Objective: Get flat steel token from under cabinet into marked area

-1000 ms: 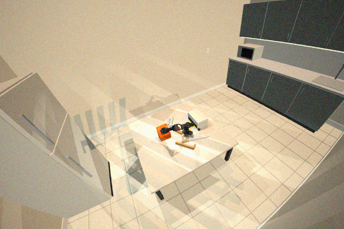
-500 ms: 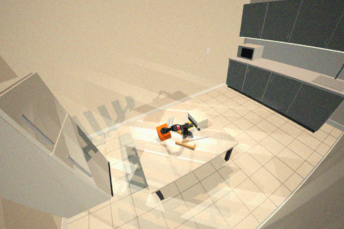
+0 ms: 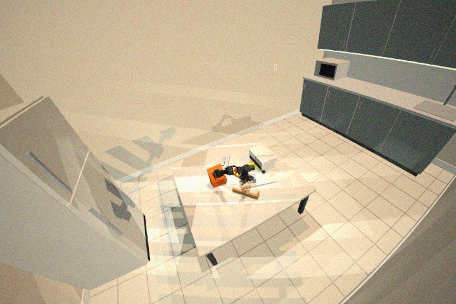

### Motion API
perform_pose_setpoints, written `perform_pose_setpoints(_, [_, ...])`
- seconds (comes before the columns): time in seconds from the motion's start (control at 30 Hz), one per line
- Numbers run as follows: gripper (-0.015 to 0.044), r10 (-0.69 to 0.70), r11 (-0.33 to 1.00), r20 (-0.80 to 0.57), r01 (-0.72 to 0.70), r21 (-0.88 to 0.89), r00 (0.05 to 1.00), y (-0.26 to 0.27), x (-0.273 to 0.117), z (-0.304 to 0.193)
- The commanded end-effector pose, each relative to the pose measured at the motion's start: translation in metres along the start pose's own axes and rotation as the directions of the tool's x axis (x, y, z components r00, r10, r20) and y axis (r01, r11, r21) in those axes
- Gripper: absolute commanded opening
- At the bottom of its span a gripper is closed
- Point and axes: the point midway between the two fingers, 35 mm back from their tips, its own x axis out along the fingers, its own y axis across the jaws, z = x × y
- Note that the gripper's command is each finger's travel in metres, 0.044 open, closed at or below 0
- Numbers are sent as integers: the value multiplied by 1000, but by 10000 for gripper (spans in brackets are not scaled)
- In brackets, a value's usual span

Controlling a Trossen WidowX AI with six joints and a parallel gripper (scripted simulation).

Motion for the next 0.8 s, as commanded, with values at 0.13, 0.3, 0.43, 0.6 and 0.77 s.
perform_pose_setpoints(0.13, [0,-2,1000,1,2,-2,1000,0,1,12])
perform_pose_setpoints(0.3, [0,-2,1000,1,2,-2,1000,1,1,18])
perform_pose_setpoints(0.43, [0,-2,1000,1,2,-2,1000,1,1,24])
perform_pose_setpoints(0.6, [0,-2,1000,2,2,-3,1000,1,1,30])
perform_pose_setpoints(0.77, [0,-2,1000,2,2,-3,1000,2,1,37])
